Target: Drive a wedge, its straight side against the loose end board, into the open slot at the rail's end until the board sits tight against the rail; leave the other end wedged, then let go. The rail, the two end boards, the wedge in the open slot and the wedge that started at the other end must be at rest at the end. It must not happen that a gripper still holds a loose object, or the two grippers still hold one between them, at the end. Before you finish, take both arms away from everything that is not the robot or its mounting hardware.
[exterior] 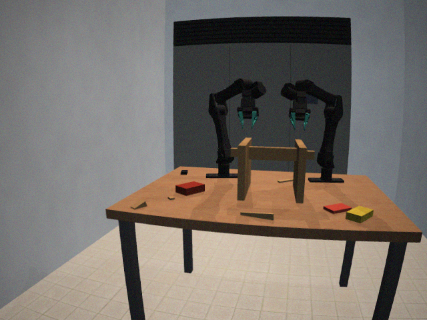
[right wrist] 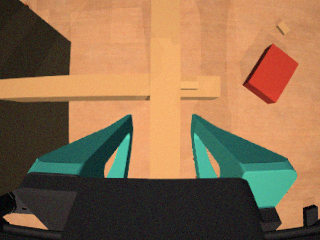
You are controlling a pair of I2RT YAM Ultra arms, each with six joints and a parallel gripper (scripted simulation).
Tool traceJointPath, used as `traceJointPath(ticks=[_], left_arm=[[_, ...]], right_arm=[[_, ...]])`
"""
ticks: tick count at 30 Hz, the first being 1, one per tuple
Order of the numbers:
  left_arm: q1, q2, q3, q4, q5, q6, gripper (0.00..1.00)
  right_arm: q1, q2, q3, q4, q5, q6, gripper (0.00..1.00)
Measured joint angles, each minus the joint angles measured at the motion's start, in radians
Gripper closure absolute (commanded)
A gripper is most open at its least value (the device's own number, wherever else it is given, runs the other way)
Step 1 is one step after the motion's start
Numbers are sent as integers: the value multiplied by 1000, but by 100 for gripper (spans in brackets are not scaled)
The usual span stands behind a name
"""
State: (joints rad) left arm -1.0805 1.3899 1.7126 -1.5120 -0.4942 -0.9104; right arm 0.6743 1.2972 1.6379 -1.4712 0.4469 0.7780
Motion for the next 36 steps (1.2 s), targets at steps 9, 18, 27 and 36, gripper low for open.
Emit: traceJointPath(ticks=[9,18,27,36], left_arm=[[0,0,0,0,0,0,54],[53,-8,-36,71,24,45,54],[224,-63,-127,306,88,196,54],[432,-139,-266,583,181,372,54]], right_arm=[[1,-6,-11,-2,0,1,55],[-32,-14,-43,71,-22,-38,55],[-135,-52,-124,305,-83,-169,55],[-269,-107,-244,576,-167,-319,55]])
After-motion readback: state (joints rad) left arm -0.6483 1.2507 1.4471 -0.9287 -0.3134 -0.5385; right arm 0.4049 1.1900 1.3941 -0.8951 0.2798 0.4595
